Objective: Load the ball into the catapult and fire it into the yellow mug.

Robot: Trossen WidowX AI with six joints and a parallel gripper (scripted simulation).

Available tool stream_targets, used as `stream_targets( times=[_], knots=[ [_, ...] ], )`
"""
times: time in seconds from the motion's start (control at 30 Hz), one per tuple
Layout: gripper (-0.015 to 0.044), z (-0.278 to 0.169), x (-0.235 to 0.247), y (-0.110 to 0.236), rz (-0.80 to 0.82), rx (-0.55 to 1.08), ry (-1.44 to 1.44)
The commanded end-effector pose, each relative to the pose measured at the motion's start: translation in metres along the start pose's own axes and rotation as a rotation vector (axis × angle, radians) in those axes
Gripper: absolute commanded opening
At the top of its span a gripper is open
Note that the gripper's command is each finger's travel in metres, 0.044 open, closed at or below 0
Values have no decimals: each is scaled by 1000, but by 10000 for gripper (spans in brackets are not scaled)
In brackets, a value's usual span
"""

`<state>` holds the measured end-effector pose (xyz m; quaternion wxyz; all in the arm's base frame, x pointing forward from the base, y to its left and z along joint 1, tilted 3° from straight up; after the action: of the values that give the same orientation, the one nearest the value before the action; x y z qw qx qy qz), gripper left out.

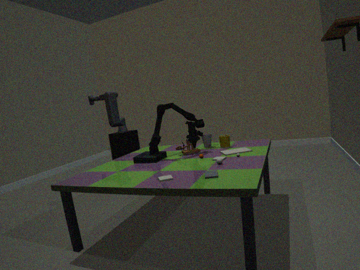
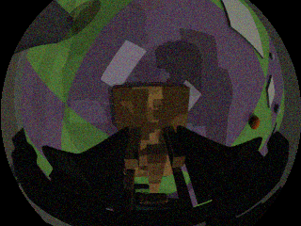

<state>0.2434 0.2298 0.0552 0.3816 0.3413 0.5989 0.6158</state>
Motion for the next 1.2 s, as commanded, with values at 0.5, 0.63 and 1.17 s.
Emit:
stream_targets(
  times=[0.5, 0.63, 1.17],
  knots=[
    [131, 0, 0, -8, 0, 0, -2],
    [236, 0, 0, -8, 0, 0, -2],
    [440, 5, 1, 82, 5, -16, 2]
  ],
)
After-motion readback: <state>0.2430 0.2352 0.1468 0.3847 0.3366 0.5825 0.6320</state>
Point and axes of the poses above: the point midway between the two fingers, 35 mm back from their tips, its own y axis back along the fingers, its own x axis across the jaws, z = x × y, the point moved 1 cm from there along y, back along the fingers, and after that the axes turned 14 degrees about -y, right-handed, at the moved point
